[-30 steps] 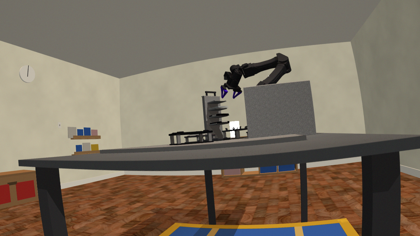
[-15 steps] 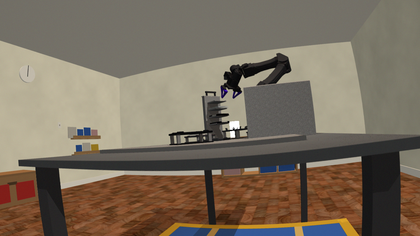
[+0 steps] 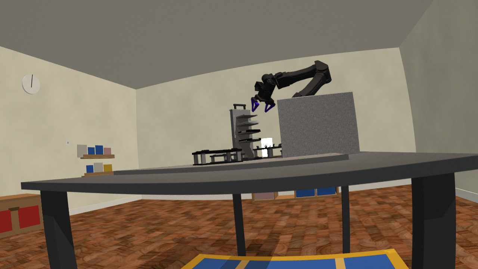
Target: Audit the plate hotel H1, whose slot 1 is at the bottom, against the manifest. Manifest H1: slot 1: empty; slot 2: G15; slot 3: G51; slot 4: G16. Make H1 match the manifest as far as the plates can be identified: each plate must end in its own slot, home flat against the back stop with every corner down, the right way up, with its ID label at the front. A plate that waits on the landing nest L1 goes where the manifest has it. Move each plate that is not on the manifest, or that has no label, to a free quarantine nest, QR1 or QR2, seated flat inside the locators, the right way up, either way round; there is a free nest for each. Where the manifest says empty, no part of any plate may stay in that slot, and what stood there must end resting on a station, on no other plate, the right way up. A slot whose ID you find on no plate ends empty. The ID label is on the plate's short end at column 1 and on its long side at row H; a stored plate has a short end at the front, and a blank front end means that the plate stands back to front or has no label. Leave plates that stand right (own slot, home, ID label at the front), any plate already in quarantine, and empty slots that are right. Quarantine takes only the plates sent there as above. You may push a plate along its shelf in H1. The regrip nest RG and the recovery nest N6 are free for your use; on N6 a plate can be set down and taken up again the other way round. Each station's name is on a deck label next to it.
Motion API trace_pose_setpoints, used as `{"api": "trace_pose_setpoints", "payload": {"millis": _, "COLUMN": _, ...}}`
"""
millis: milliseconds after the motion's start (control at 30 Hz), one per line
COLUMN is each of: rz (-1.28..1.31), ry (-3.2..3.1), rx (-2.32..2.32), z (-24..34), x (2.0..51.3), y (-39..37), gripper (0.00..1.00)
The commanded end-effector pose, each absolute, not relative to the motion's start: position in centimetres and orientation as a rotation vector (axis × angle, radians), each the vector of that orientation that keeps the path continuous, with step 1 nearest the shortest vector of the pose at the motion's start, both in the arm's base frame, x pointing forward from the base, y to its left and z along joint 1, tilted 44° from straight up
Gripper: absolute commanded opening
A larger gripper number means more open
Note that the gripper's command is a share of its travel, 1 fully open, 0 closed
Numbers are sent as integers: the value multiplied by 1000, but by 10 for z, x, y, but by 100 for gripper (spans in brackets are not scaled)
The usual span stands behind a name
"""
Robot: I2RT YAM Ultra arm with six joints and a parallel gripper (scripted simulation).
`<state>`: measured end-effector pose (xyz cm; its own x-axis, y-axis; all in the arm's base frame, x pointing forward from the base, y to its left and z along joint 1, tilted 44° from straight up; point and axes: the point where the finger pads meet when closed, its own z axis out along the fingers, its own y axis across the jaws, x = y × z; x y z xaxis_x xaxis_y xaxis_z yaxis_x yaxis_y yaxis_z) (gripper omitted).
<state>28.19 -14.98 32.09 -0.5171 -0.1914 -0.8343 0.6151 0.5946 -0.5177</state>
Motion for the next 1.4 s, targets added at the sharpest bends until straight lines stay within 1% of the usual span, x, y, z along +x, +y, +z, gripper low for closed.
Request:
{"api": "trace_pose_setpoints", "payload": {"millis": 0, "rz": -1042, "ry": 1850, "rx": 341, "z": 324, "x": 283, "y": -149, "gripper": 100}}
{"api": "trace_pose_setpoints", "payload": {"millis": 1067, "rz": -1042, "ry": 1850, "rx": 341, "z": 324, "x": 283, "y": -149, "gripper": 100}}
{"api": "trace_pose_setpoints", "payload": {"millis": 1367, "rz": -1042, "ry": 1850, "rx": 341, "z": 317, "x": 271, "y": -143, "gripper": 100}}
